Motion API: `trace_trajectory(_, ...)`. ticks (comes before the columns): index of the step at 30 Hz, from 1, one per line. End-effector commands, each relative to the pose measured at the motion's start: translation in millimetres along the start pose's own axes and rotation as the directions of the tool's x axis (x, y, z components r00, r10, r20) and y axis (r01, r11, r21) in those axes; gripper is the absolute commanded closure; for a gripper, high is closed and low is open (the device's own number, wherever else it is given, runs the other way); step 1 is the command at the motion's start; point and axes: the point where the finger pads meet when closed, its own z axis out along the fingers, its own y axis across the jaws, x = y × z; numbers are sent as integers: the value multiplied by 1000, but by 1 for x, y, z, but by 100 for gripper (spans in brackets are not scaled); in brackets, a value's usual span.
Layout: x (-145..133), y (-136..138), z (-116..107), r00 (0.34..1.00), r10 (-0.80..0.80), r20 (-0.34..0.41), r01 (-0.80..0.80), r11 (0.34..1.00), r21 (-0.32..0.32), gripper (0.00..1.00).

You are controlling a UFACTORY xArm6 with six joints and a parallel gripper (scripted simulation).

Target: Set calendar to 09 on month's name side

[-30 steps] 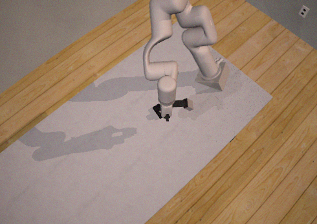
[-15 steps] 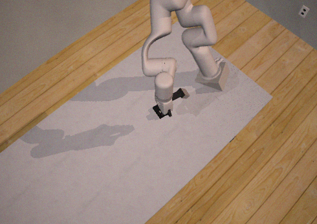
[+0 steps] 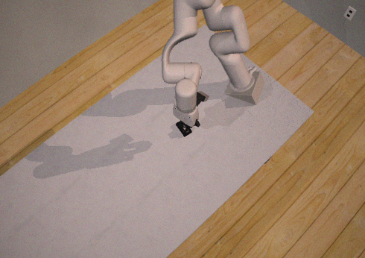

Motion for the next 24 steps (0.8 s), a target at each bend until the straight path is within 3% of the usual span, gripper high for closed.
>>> trace_trajectory(1,2,-7,-2,986,-169,0,169,986,-13,73)
trace_trajectory(10,7,-18,-2,901,-434,4,434,901,-12,73)
trace_trajectory(13,7,-18,-2,899,-438,4,438,899,-12,73)
trace_trajectory(15,9,-23,-3,835,-551,5,551,835,-11,73)
trace_trajectory(22,13,-29,-3,725,-689,7,689,725,-10,73)
trace_trajectory(24,15,-33,-3,664,-748,8,748,664,-9,73)
